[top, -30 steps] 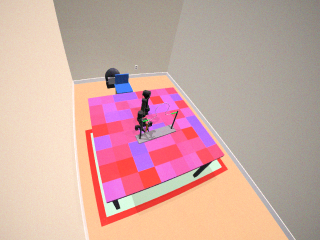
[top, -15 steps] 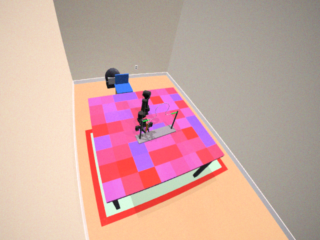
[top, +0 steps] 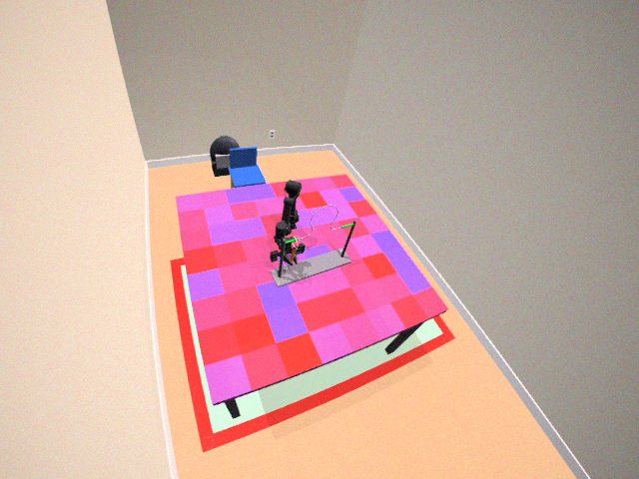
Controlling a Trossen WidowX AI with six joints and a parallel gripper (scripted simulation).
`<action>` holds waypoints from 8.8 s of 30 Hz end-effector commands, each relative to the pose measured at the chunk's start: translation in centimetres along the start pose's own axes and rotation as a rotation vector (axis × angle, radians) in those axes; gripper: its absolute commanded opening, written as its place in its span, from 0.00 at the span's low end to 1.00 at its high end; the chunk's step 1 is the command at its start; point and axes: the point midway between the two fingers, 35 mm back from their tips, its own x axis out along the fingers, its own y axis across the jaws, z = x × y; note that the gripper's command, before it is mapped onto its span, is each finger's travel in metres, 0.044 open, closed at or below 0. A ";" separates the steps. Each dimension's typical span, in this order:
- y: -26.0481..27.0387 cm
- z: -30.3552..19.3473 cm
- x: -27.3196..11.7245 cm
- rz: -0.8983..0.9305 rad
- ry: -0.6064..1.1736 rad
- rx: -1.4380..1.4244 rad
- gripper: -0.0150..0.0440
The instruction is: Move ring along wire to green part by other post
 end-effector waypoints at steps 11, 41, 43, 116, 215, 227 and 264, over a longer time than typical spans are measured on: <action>0.0 0.0 0.0 0.000 0.000 0.000 0.00; 0.2 1.9 0.0 0.001 -0.001 0.005 0.00; 0.2 1.9 0.0 0.001 -0.001 0.005 0.00; 12.8 4.3 0.1 0.008 0.000 0.526 0.00; 17.1 26.9 -6.2 0.500 0.361 1.944 0.00; 17.1 26.8 -6.2 0.469 0.385 1.841 0.00; 17.3 25.1 -6.2 0.339 0.466 1.418 0.00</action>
